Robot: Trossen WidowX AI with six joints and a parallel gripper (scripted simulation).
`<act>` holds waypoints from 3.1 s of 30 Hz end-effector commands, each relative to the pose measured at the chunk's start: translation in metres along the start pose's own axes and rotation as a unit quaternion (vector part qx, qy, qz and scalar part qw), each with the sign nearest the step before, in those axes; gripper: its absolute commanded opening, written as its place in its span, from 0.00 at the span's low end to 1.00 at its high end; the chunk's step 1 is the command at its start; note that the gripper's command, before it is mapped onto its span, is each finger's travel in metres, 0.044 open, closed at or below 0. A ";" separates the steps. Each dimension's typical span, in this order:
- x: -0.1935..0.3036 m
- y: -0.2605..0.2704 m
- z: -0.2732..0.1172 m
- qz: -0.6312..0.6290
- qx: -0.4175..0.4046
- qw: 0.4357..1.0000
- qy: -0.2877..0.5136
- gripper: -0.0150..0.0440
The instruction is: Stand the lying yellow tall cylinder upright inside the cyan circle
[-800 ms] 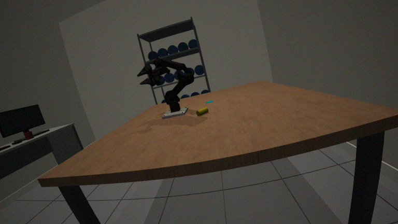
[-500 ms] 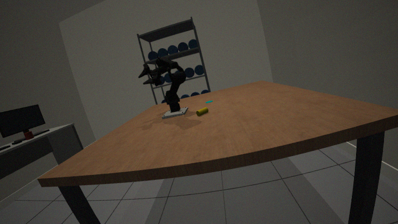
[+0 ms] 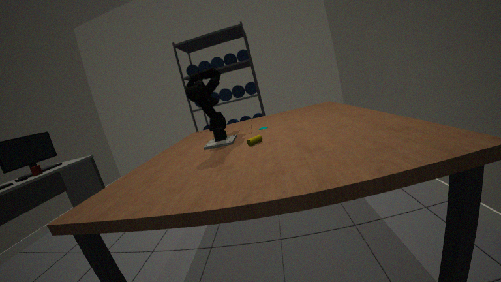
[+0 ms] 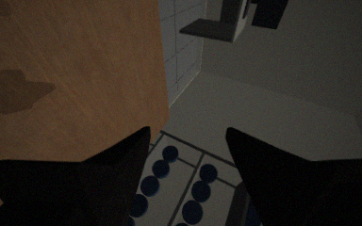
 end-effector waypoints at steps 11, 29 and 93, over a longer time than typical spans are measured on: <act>0.087 0.052 -0.078 0.406 -0.064 0.860 0.304 0.78; 0.052 0.166 -0.233 0.774 0.016 0.342 0.533 0.78; -0.128 0.315 -0.263 0.818 0.143 -0.211 0.517 0.43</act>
Point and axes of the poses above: the point midway between the two fingers, 35 mm back from their tips, its own z axis out along the fingers, its own y axis across the jaws, x = y × z, the point moved 8 cm from there along -z, back along the fingers, and after that the axes turned 13 degrees about z, right-handed, at the moved point
